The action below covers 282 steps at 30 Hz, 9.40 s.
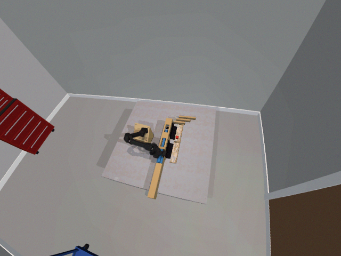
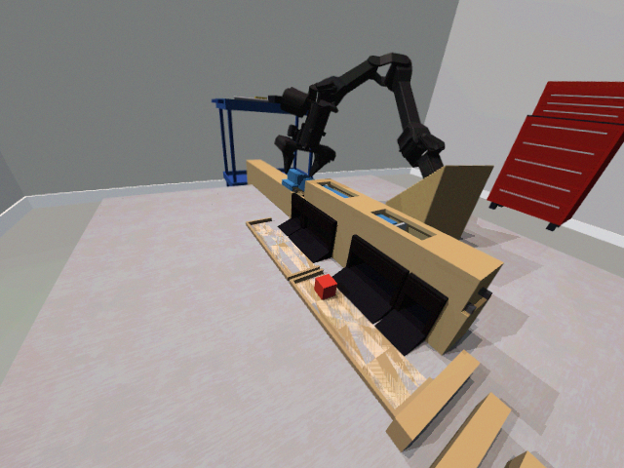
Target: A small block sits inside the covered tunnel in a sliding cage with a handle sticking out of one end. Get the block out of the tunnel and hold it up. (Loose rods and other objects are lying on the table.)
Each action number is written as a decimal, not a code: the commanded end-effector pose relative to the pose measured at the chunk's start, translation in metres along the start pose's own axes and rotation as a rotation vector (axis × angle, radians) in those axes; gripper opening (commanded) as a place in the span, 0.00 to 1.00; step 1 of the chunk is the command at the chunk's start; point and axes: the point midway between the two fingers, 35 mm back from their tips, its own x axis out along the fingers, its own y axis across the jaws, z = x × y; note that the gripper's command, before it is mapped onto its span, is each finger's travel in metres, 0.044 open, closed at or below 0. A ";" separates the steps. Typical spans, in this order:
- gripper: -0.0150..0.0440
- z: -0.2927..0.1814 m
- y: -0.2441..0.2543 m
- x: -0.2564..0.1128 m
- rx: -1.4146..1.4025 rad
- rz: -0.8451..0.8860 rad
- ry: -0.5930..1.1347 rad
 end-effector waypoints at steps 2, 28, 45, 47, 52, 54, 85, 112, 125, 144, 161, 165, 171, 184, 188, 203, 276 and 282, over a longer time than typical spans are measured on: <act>1.00 -0.004 -0.002 0.009 -0.009 -0.002 0.005; 0.68 -0.004 -0.004 0.022 -0.001 -0.001 -0.001; 0.48 -0.004 -0.004 0.022 -0.001 -0.001 -0.001; 0.46 -0.004 -0.004 0.022 -0.001 -0.001 -0.001; 0.37 -0.005 -0.004 0.022 -0.001 -0.001 -0.001; 0.28 -0.007 -0.004 0.021 -0.001 -0.001 0.000; 0.74 -0.014 -0.004 0.011 0.073 -0.018 -0.062; 1.00 -0.019 0.006 -0.018 -1.609 0.021 -0.023; 1.00 -0.022 0.008 -0.019 -2.270 0.040 -0.045; 1.00 -0.027 0.001 -0.015 -3.149 0.023 -0.012; 1.00 -0.027 0.001 -0.015 -3.149 0.023 -0.012; 1.00 -0.027 0.001 -0.015 -3.149 0.023 -0.012; 1.00 -0.029 0.000 -0.007 -3.149 0.024 -0.012; 1.00 -0.033 -0.004 0.013 -3.149 0.023 -0.012; 1.00 -0.034 -0.005 0.019 -3.150 0.022 -0.012; 0.42 -0.032 -0.004 0.016 -3.141 0.015 -0.013; 1.00 -0.034 -0.004 0.016 -3.149 0.023 -0.012; 0.91 -0.032 -0.004 0.016 -3.141 0.015 -0.013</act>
